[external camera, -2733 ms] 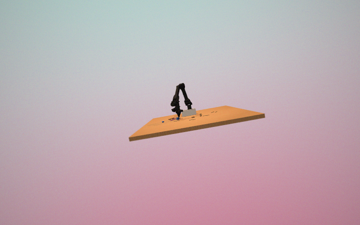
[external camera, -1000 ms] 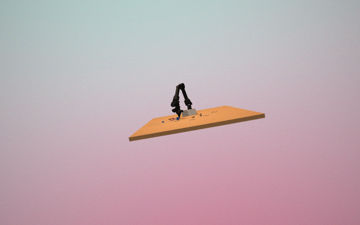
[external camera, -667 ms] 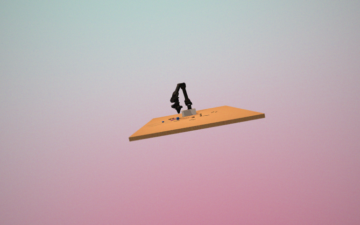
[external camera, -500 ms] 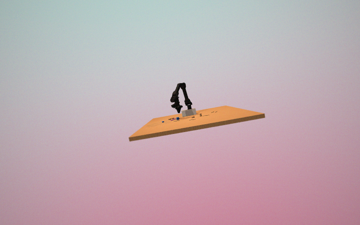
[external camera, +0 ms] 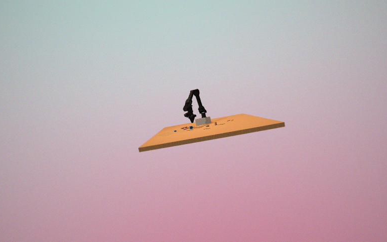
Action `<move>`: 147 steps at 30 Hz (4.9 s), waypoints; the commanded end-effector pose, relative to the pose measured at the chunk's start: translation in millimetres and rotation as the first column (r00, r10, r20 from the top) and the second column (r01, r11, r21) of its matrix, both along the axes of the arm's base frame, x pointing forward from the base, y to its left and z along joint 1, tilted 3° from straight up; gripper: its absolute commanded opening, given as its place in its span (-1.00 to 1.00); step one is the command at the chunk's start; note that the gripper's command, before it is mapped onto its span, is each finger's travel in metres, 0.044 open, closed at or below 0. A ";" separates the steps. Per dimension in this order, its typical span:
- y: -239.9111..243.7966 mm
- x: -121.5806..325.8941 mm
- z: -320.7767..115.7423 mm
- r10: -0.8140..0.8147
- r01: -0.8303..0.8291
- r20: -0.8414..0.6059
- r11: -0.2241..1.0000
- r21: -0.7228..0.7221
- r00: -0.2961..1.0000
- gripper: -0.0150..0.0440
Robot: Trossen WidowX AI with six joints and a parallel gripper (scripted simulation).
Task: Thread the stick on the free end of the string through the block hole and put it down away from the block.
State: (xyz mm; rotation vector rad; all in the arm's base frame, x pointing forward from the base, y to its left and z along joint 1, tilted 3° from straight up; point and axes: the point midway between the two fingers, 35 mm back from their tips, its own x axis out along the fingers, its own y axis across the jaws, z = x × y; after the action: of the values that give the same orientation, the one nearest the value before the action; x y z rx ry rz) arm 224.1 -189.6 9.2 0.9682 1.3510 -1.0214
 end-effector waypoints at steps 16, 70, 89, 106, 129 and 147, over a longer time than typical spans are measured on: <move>1.0 -2.0 -33.3 -0.004 0.004 -0.002 1.000 0.006 1.000 -0.07; 8.0 -6.3 -59.0 -0.027 0.027 -0.005 1.000 0.004 1.000 -0.49; 30.3 -12.7 -58.7 -0.028 0.028 -0.009 1.000 0.004 1.000 -0.49; 50.2 -16.7 -59.1 -0.028 0.028 -0.012 1.000 0.005 1.000 -0.49; 75.9 -23.6 -59.4 -0.029 0.029 -0.018 1.000 0.005 0.999 -0.49; 92.0 -25.9 -56.9 -0.038 0.038 -0.022 0.999 0.004 0.999 -0.49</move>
State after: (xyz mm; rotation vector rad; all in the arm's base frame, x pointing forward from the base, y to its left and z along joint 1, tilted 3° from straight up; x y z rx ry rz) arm 199.2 -100.3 -49.8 0.9876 1.3590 -1.0573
